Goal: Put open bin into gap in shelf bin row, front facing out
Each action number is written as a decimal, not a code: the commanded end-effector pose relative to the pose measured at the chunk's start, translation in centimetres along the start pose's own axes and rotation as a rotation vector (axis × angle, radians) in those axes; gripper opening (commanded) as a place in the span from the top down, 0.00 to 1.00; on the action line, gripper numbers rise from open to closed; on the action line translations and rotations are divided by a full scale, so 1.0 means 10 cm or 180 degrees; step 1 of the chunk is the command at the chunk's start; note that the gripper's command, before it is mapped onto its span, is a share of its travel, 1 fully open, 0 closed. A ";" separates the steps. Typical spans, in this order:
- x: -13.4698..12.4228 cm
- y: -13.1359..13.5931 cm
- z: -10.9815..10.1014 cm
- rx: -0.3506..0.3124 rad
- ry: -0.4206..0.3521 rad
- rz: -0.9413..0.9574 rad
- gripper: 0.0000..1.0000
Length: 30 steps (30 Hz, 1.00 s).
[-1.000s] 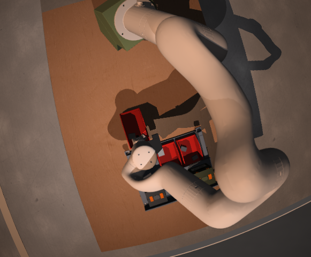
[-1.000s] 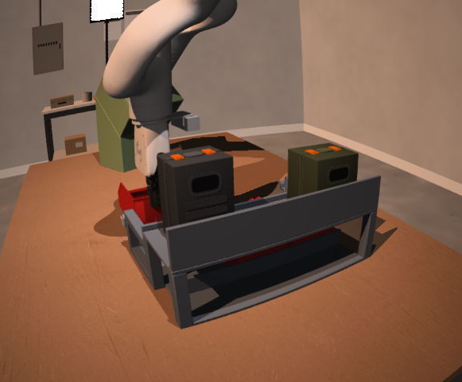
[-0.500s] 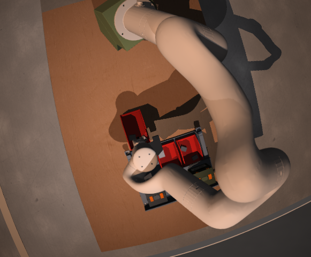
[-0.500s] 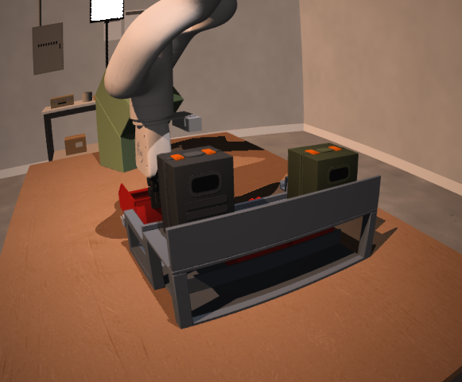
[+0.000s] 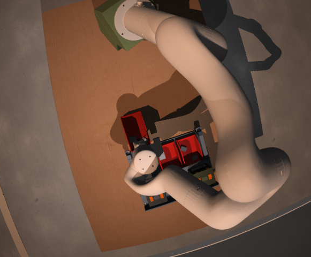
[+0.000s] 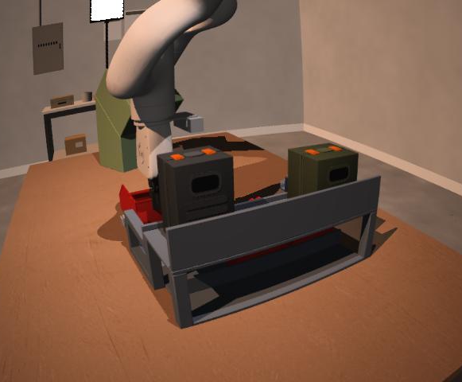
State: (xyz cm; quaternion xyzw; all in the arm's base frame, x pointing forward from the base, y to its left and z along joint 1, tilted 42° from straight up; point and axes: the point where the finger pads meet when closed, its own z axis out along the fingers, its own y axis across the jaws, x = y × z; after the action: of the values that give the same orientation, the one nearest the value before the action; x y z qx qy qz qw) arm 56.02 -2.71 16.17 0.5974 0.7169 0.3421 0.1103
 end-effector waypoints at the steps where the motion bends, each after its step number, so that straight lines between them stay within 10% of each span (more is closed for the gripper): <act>1: 0.00 0.06 0.00 -0.0004 -0.0002 -0.0001 1.00; 30: 0.00 0.20 0.00 -0.0004 -0.0002 -0.0001 1.00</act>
State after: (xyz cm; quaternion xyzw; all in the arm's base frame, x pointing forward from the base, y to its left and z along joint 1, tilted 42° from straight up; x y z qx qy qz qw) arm 57.53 -2.61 17.37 0.5973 0.7169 0.3422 0.1104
